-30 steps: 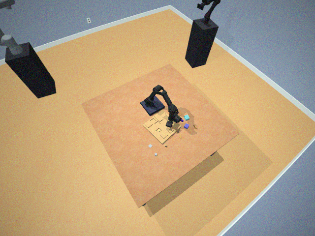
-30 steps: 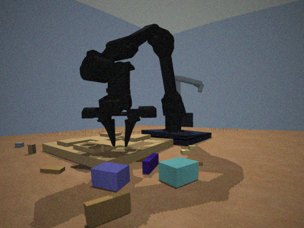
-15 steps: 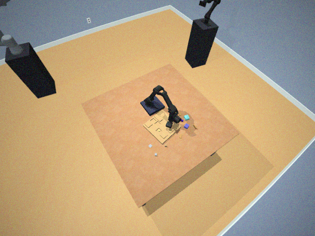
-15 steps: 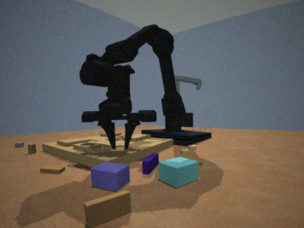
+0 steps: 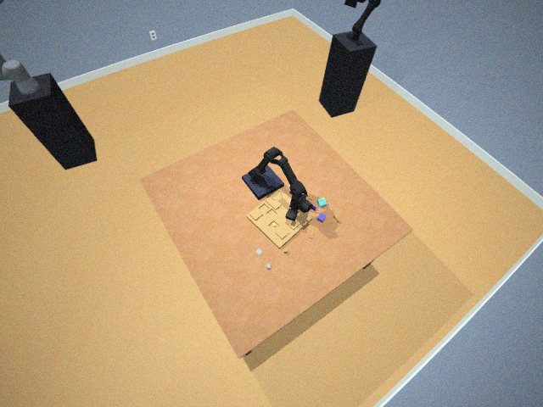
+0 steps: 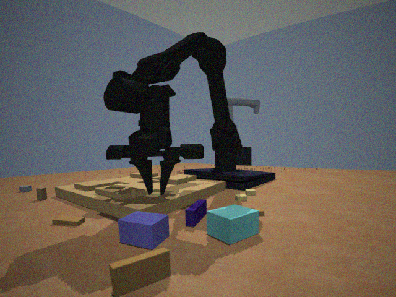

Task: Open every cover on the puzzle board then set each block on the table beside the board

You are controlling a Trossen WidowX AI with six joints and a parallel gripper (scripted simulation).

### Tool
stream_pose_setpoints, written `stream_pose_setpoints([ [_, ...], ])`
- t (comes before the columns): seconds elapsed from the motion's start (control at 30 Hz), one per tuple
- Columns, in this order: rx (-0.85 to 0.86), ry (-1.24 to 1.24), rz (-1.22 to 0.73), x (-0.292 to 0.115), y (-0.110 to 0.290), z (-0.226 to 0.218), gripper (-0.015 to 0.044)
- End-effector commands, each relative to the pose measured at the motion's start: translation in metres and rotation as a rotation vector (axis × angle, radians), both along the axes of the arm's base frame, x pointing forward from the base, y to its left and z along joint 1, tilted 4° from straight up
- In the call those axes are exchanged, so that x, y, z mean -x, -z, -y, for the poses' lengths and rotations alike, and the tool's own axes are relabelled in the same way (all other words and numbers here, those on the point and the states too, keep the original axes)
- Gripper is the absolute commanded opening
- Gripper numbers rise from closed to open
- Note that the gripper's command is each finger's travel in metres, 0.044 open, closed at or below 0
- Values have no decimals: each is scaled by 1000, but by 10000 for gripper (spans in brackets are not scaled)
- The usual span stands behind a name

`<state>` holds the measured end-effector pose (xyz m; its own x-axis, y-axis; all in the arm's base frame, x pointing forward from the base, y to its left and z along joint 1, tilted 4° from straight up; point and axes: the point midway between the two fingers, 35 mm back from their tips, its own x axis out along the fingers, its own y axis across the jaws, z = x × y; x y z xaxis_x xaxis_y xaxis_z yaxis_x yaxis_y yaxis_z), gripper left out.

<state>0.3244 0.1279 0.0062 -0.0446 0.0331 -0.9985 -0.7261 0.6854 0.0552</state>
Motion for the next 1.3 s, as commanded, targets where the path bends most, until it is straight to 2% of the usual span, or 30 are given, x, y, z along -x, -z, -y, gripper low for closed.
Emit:
stream_pose_setpoints([
  [0.0, 0, 0, 0, 0, -1, 0, 80],
  [1.27, 1, 3, -3, -1, -50, 2, 80],
])
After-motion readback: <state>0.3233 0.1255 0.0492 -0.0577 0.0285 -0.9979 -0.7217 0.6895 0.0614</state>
